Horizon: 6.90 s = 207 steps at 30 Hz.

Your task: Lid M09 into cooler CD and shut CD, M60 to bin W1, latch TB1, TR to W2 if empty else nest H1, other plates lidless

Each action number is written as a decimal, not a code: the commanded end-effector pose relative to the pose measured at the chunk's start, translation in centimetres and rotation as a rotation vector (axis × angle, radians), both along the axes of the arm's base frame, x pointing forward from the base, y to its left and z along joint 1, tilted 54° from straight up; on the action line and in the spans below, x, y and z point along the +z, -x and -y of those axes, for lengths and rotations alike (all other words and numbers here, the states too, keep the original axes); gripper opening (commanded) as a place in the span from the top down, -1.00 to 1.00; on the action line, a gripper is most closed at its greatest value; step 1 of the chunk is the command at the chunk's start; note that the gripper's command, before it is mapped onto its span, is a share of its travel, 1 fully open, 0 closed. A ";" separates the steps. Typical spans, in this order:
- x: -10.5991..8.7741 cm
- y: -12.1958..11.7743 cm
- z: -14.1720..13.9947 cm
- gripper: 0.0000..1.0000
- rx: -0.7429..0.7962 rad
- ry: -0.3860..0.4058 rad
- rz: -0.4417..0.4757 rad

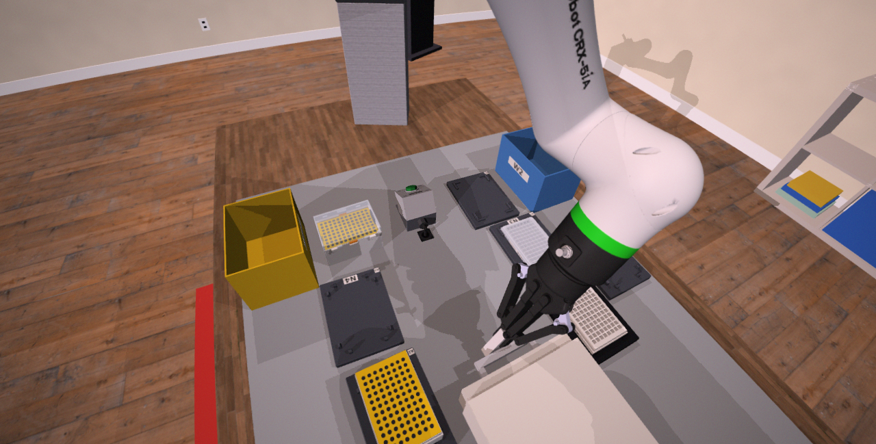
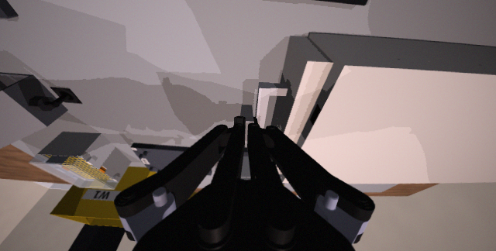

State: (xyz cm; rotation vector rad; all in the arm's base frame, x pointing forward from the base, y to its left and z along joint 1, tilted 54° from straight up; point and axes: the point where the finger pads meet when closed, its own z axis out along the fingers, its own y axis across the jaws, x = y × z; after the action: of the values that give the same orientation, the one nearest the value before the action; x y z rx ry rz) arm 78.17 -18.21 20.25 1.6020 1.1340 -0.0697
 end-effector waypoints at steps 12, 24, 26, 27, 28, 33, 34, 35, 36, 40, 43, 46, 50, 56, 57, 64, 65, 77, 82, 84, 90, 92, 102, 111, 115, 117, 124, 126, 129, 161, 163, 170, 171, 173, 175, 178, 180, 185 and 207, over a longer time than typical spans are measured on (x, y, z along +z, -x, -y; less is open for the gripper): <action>0.1 -0.1 -0.1 1.00 0.002 0.001 0.002; 0.1 -0.1 -0.1 1.00 0.002 0.001 0.002; 0.1 -0.1 -0.1 1.00 0.002 0.001 0.002; 0.1 -0.1 -0.1 1.00 0.002 0.001 0.002; 0.1 -0.1 -0.1 1.00 0.002 0.001 0.002; 0.1 -0.1 -0.1 1.00 0.002 0.001 0.002; 0.1 -0.1 -0.1 1.00 0.002 0.001 0.002; 0.1 -0.1 -0.1 1.00 0.002 0.001 0.002; 0.1 -0.1 -0.1 1.00 0.002 0.001 0.002; -0.1 0.2 0.0 1.00 0.002 0.001 0.002; -0.4 0.5 0.0 1.00 0.002 0.001 0.002; -0.7 0.7 0.0 1.00 0.002 0.001 0.002; -1.1 1.1 0.1 1.00 0.002 0.001 0.002; -1.5 1.5 0.1 1.00 0.002 0.001 0.002; -1.6 1.6 0.1 1.00 0.002 0.001 0.002; -2.3 2.2 0.2 1.00 0.002 0.001 0.002; -2.4 2.3 0.2 1.00 0.002 0.001 0.002; -3.3 3.2 0.3 1.00 0.002 0.001 0.002; -3.8 3.7 0.4 1.00 0.002 0.001 0.002; -4.0 3.8 0.4 1.00 0.002 0.001 0.002; -4.2 4.0 0.4 1.00 0.002 0.001 0.002; -4.2 4.0 0.4 1.00 0.002 0.001 0.002; -4.1 4.2 0.3 1.00 0.002 0.001 0.002; -3.5 5.0 -0.2 1.00 0.002 0.001 0.002; -3.2 5.3 -0.4 1.00 0.002 0.001 0.002; -3.0 5.5 -0.5 1.00 0.002 0.001 0.002; -2.6 5.9 -0.8 1.00 0.002 0.001 0.002; -2.4 6.1 -0.9 1.00 0.002 0.001 0.002; -2.2 6.4 -1.1 1.00 0.002 0.001 0.002; 0.0 8.9 -2.8 1.00 0.002 0.001 0.002; 0.1 9.1 -2.9 1.00 0.002 0.001 0.002; 0.6 9.6 -3.3 1.00 0.002 0.001 0.002; 0.6 9.6 -3.3 1.00 0.002 0.001 0.002; 0.8 9.8 -3.4 1.00 0.002 0.001 0.002; 0.9 10.0 -3.5 1.00 0.002 0.001 0.002; 1.1 10.3 -3.7 1.00 0.002 0.001 0.002; 1.3 10.4 -3.8 1.00 0.002 0.001 0.002; 1.7 10.9 -4.1 1.00 0.002 0.001 0.002; 2.2 10.9 -5.5 -0.33 -0.057 -0.067 0.047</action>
State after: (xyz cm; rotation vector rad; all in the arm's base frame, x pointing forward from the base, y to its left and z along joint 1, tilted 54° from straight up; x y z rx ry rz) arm 66.86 -13.40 22.43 1.6269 1.1129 -0.0559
